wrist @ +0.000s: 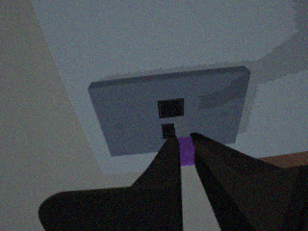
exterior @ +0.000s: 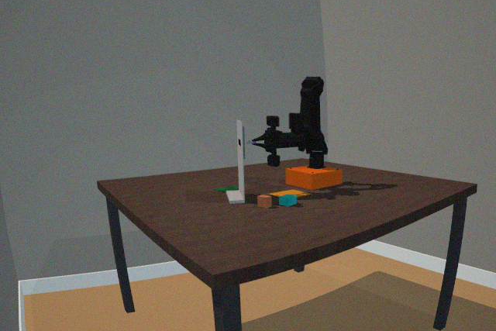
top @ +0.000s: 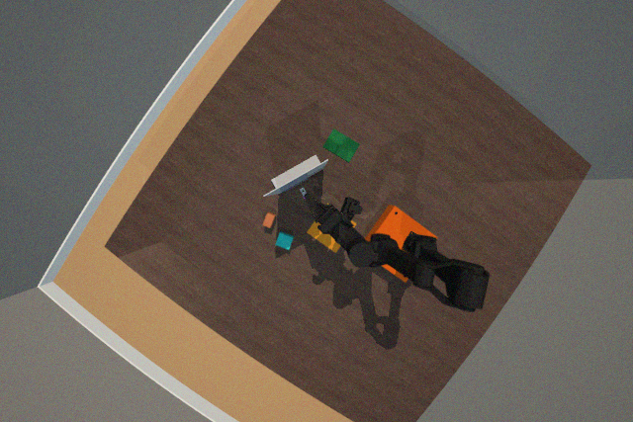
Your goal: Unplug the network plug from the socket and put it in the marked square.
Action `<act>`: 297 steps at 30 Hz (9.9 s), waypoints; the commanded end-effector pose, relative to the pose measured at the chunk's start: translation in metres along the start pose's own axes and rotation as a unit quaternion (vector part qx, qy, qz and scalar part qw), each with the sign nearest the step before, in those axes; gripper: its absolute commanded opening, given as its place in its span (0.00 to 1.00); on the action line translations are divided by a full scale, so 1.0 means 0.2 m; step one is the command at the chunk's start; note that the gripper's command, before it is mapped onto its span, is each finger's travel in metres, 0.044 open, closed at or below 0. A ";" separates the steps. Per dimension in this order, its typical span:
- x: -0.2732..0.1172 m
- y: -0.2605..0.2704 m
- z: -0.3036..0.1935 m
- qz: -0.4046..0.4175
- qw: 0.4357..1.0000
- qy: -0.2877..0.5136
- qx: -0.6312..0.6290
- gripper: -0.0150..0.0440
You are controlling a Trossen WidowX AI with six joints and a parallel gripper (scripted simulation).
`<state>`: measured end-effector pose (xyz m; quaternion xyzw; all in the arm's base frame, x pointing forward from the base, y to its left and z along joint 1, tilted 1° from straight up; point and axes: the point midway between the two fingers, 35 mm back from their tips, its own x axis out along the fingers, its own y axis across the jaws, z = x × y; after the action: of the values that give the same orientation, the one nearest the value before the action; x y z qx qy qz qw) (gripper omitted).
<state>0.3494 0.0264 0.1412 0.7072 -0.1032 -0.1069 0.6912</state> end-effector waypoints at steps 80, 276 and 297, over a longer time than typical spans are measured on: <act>-0.20 0.10 -0.09 -0.001 1.000 0.000 0.000 0.25; -0.53 -0.59 0.03 -0.340 0.650 0.601 -0.318 0.52; -0.52 -0.39 0.04 -0.340 0.650 0.601 -0.318 0.52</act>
<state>0.2458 0.0517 0.0550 0.3398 0.6248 0.0842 0.6979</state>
